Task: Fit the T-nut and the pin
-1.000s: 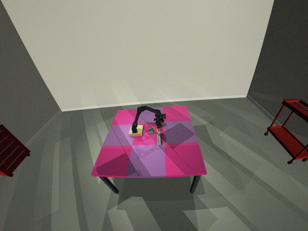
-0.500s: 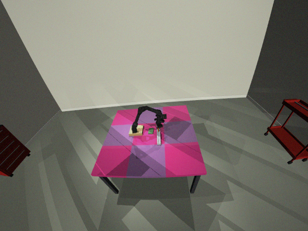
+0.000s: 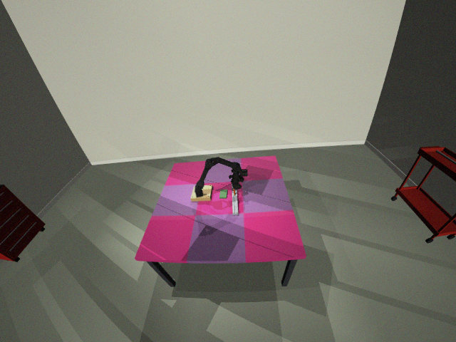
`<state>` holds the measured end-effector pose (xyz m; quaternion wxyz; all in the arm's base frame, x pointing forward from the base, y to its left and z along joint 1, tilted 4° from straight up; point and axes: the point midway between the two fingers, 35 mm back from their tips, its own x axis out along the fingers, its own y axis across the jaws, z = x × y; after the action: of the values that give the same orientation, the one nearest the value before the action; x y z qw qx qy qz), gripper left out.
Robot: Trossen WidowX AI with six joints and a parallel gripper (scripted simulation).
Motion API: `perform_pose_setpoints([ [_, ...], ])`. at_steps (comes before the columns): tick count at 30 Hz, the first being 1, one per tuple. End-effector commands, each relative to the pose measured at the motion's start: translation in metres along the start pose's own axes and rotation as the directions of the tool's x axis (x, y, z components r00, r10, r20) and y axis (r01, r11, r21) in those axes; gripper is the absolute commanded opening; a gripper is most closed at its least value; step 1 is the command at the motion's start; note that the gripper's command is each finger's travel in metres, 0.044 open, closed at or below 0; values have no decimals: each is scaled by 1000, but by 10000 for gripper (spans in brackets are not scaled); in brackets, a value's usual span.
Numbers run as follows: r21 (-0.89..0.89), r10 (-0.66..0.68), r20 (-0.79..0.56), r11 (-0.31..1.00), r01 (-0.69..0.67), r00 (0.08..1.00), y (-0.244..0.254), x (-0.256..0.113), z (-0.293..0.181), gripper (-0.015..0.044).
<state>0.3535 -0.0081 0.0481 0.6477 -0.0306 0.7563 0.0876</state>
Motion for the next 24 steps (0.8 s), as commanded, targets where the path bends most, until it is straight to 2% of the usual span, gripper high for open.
perform_pose_setpoints([
  [1, -4, 4, -4, 1000, -4, 1000, 0, 1, 1, -150],
  [11, 0, -1, 4, 1000, 1, 1000, 0, 0, 0, -150],
  [22, 0, 0, 2, 1000, 0, 1000, 0, 0, 0, 139],
  [24, 0, 0, 2, 1000, 0, 1000, 0, 0, 0, 160],
])
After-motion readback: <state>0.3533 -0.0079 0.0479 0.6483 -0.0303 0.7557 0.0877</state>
